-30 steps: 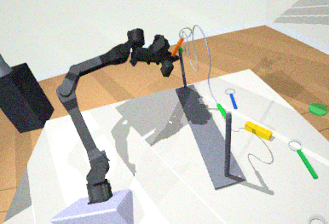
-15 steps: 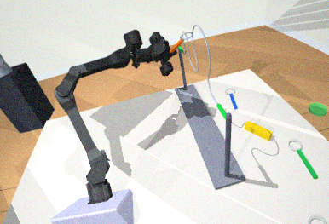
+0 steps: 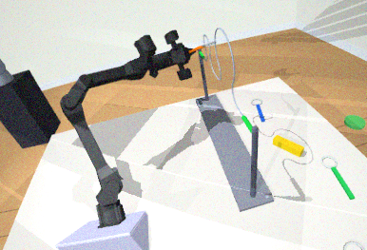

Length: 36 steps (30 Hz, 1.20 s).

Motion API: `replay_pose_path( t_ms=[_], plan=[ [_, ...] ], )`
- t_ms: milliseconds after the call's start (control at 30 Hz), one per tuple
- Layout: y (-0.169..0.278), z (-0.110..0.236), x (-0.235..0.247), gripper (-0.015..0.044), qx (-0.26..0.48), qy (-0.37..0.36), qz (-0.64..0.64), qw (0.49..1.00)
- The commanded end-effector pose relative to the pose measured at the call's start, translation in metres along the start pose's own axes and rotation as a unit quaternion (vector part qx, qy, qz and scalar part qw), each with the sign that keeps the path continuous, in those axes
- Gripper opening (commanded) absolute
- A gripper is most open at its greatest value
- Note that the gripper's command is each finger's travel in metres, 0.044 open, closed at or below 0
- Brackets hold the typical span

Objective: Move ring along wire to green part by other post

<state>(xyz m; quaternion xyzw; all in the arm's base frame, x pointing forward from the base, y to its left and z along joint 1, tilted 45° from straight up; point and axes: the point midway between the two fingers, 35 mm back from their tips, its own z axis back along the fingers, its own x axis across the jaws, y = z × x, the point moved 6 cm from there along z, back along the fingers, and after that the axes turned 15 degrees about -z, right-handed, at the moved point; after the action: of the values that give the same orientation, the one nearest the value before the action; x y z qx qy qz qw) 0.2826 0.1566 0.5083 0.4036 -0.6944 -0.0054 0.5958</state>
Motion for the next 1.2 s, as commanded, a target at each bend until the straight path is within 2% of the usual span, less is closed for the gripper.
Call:
replay_pose_path(
  t_ms=[0,700,1167],
  plan=[
    [0.001,-0.001,0.003,-0.015,0.0,-0.023,-0.038,0.999],
    [0.003,-0.001,0.023,-0.015,0.008,-0.149,-0.249,0.957],
    [0.005,-0.002,0.025,-0.015,0.011,-0.196,-0.329,0.924]
  ],
)
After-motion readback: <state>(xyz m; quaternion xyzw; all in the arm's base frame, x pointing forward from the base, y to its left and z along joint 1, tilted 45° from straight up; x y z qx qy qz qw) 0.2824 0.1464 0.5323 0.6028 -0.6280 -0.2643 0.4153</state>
